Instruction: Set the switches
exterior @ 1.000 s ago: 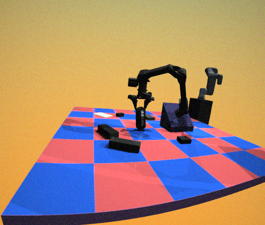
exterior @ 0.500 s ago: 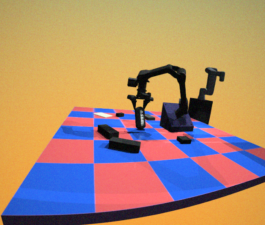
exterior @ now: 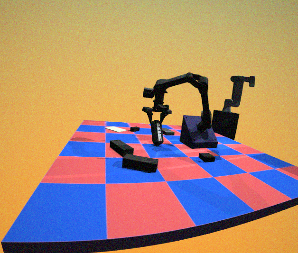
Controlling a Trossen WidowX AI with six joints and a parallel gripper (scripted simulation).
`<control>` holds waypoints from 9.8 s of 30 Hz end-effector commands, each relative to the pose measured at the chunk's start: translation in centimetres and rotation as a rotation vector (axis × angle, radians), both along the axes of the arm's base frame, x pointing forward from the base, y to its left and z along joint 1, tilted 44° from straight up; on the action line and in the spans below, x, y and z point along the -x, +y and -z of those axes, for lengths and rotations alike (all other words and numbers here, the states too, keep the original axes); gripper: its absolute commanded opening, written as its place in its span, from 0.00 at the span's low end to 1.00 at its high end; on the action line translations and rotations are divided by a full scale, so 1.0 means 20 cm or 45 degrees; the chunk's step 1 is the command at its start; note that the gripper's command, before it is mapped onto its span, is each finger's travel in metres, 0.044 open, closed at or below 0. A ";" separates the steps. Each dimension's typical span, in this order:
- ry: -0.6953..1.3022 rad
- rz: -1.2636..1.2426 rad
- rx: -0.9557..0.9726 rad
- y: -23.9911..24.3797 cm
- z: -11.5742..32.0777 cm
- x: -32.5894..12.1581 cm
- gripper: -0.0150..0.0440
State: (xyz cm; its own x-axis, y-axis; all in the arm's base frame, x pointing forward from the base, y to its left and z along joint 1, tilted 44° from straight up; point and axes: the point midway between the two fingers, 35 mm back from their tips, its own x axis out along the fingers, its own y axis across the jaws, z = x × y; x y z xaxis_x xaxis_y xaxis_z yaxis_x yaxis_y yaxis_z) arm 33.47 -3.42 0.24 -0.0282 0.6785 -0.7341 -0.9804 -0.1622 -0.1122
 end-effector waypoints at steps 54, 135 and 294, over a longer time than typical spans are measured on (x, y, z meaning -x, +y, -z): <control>0.020 -0.007 -0.002 -0.04 0.24 -0.02 0.83; 0.018 -0.007 -0.003 0.01 0.55 -0.04 0.83; 0.064 0.064 -0.002 -0.11 0.40 -0.04 1.00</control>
